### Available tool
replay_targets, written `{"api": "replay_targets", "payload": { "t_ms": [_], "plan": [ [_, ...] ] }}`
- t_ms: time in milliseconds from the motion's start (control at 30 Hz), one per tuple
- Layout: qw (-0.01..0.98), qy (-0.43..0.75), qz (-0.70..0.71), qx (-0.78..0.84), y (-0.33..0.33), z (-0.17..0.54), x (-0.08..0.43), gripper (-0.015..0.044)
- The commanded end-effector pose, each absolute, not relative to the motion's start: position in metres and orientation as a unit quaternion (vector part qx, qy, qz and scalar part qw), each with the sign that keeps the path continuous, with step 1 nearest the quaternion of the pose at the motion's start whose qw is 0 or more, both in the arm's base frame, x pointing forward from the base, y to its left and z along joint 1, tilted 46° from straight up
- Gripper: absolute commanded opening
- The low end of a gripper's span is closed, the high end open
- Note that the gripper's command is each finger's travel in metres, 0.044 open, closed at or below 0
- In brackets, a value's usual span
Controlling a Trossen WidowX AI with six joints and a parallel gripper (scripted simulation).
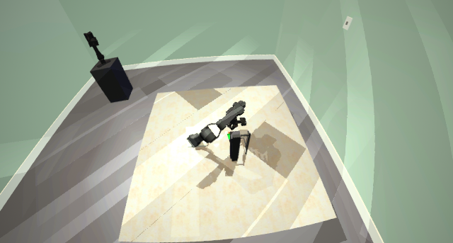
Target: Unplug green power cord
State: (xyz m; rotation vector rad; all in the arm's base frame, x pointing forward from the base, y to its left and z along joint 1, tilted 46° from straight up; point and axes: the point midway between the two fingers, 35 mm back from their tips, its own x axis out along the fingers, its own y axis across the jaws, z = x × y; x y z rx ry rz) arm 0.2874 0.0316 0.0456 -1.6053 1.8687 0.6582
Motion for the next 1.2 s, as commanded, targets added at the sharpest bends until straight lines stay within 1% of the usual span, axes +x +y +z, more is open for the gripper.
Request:
{"api": "replay_targets", "payload": {
  "t_ms": [0, 133, 433, 767, 800, 1033, 1167],
  "plan": [
    [0.291, 0.701, 0.247, -0.602, 0.031, 0.046, 0.287, 0.0053],
    [0.291, 0.701, 0.247, -0.602, 0.031, 0.046, 0.287, 0.0157],
    [0.291, 0.701, 0.247, -0.602, 0.031, 0.046, 0.287, 0.016],
    [0.293, 0.701, 0.246, -0.602, 0.031, 0.046, 0.288, 0.0422],
    [0.294, 0.701, 0.246, -0.602, 0.033, 0.045, 0.288, 0.044],
    [0.297, 0.699, 0.246, -0.602, 0.08, 0.014, 0.296, 0.044],
    [0.297, 0.699, 0.246, -0.602, 0.082, 0.013, 0.296, 0.044]
  ]
}}
